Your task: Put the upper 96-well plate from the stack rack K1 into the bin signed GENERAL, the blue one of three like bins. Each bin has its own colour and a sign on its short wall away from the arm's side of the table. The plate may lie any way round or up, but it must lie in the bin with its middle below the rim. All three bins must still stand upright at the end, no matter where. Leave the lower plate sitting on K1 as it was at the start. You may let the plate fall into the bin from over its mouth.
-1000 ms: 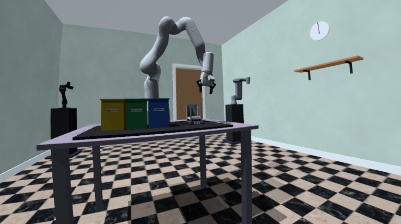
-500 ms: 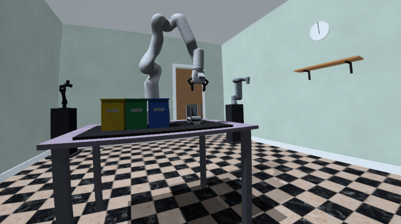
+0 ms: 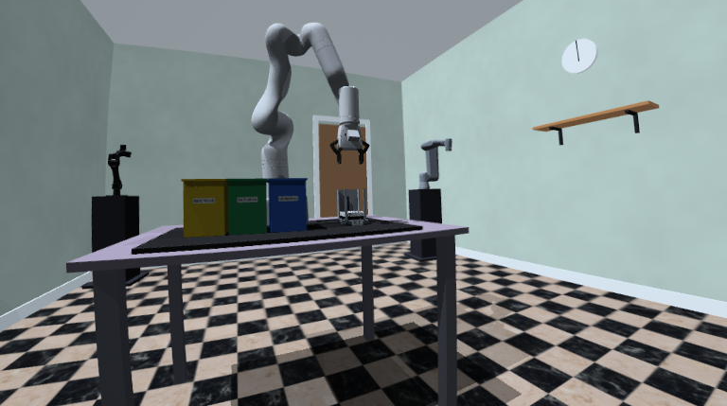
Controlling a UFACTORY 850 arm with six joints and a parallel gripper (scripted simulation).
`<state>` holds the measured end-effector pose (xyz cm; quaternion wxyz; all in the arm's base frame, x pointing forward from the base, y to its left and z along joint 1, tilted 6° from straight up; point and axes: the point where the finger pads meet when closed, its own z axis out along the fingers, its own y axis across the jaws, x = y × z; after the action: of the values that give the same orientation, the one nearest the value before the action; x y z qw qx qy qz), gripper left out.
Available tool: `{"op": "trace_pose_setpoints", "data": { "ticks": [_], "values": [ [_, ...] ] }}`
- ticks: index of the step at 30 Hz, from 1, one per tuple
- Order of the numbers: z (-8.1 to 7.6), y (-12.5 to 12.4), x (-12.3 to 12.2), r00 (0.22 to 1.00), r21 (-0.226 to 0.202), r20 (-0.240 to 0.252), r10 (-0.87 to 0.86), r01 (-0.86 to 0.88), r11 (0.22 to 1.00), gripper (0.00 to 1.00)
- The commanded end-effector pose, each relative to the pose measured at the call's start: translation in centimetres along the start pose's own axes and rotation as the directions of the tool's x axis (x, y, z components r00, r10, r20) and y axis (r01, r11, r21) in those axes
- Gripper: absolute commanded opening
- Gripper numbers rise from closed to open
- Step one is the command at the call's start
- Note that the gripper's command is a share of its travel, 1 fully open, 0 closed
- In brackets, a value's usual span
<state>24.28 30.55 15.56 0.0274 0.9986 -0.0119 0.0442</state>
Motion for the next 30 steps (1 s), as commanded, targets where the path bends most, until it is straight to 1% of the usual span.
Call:
{"op": "trace_pose_setpoints", "data": {
  "ticks": [1,5,15,17,30],
  "values": [
    [-0.1,0.0,0.0,1.000,0.001,-0.001,0.000,0.000,1.000,1.00],
    [-0.1,0.0,0.0,1.000,0.001,-0.001,0.000,0.000,1.000,1.00],
    [1.6,0.0,0.0,1.000,0.001,-0.001,0.000,0.000,1.000,1.00],
    [1.6,0.0,0.0,1.000,0.001,-0.001,0.000,0.000,1.000,1.00],
    [3.8,0.0,0.0,1.000,0.001,-0.001,0.000,0.000,1.000,1.00]
  ]
}}
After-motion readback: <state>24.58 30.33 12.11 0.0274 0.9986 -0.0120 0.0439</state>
